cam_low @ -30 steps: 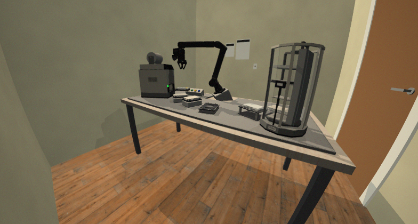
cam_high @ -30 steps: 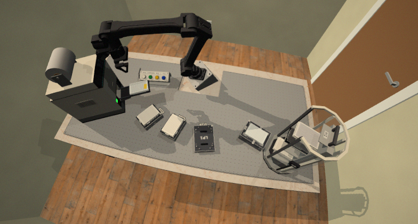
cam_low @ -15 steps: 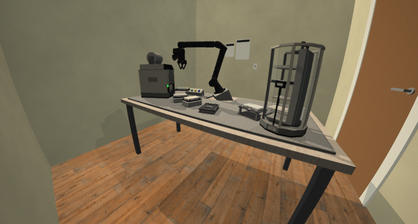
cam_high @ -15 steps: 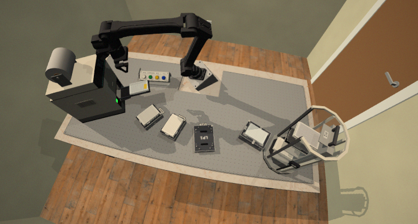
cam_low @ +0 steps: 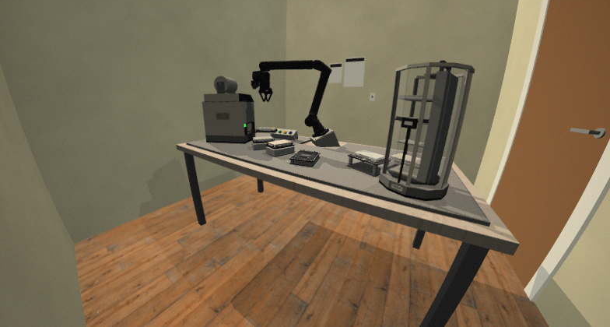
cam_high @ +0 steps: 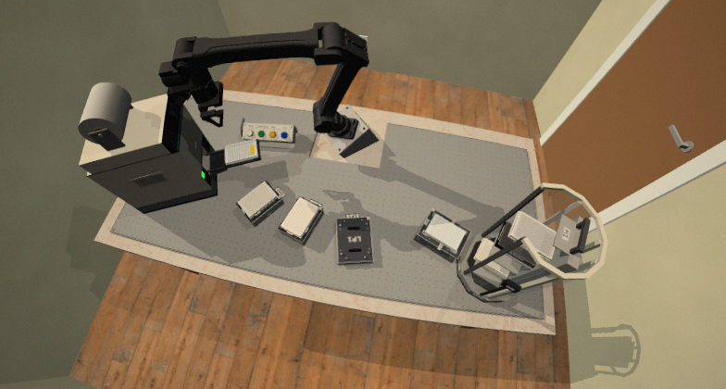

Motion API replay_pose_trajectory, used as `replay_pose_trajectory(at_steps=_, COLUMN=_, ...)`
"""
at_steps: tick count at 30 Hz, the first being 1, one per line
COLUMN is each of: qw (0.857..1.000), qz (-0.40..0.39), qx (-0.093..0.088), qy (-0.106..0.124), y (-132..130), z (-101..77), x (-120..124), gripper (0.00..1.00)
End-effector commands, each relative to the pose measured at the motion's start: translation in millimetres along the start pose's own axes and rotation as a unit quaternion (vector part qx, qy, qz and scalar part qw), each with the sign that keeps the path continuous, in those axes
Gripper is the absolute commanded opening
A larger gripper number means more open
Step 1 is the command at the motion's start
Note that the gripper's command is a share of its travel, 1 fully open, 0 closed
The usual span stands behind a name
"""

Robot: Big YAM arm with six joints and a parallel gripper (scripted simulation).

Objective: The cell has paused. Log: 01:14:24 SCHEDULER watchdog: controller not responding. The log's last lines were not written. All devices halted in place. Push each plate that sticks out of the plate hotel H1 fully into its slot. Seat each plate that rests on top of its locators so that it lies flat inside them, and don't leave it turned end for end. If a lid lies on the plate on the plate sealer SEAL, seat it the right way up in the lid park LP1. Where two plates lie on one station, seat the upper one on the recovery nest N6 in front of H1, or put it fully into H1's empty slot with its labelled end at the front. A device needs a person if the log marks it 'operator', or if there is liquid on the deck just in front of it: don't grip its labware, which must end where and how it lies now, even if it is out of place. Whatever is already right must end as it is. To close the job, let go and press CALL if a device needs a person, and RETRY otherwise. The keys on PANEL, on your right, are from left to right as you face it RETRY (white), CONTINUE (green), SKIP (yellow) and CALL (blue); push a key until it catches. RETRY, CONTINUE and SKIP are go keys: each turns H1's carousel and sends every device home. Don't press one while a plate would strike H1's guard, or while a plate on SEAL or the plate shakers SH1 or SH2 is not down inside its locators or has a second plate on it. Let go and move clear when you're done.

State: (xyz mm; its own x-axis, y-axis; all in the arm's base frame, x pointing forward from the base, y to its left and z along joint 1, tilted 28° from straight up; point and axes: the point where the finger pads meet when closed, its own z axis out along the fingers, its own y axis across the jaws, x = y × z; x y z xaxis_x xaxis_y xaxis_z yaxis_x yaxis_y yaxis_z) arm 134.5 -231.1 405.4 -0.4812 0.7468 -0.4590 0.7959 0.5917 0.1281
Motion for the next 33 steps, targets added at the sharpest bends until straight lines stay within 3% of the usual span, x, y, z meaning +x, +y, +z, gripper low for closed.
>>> replay_pose_trajectory(at_steps=1, qw=1.000, qz=-0.001, qx=-0.002, qy=0.000, y=2.6, z=9.5, x=-0.7, gripper=1.00)
replay_pose_trajectory(at_steps=16, qw=1.000, qz=0.000, qx=-0.003, qy=0.006, y=3.1, z=88.7, x=-0.7, gripper=1.00)
replay_pose_trajectory(at_steps=18, qw=1.000, qz=0.000, qx=-0.003, qy=0.006, y=3.1, z=88.7, x=-0.7, gripper=1.00)
replay_pose_trajectory(at_steps=33, qw=1.000, qz=0.000, qx=-0.003, qy=0.006, y=4.1, z=160.4, x=1.0, gripper=1.00)
